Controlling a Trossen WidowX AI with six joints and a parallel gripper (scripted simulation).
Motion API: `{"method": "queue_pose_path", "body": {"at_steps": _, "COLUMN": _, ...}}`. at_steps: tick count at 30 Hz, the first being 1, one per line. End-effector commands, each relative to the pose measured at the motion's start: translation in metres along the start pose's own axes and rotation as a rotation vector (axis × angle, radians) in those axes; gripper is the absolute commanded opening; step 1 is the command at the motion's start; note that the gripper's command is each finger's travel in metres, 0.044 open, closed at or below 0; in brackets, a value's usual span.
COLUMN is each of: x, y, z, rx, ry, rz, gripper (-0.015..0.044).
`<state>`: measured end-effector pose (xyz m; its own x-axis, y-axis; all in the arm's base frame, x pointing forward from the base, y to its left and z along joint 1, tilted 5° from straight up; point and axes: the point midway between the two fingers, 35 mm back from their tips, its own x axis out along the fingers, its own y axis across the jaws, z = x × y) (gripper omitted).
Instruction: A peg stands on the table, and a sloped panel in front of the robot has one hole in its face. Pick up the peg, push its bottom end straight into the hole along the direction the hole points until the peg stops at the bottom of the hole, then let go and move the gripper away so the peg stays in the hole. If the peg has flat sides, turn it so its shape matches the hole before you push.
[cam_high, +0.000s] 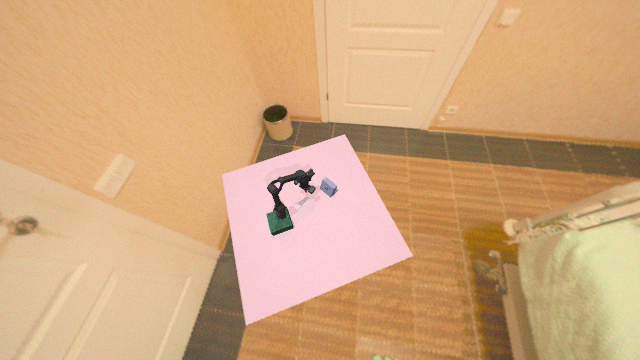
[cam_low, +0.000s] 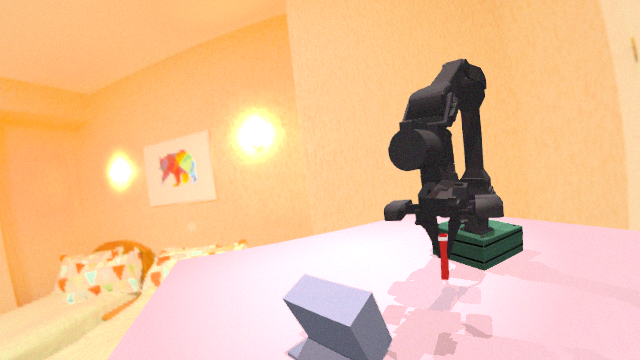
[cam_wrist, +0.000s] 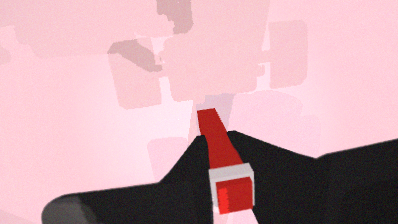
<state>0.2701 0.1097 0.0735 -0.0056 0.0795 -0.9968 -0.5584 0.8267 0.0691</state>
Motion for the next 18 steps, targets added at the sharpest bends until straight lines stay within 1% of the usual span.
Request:
{"method": "queue_pose_path", "body": {"at_steps": 1, "x": -0.01, "y": 0.0, "z": 0.0, "rx": -0.004, "ry": -0.009, "rz": 0.002, "gripper": 0.0}}
{"method": "queue_pose_path", "body": {"at_steps": 18, "x": 0.005, "y": -0.012, "z": 0.009, "rx": 0.037, "ry": -0.103, "rz": 0.019, "gripper": 0.0}}
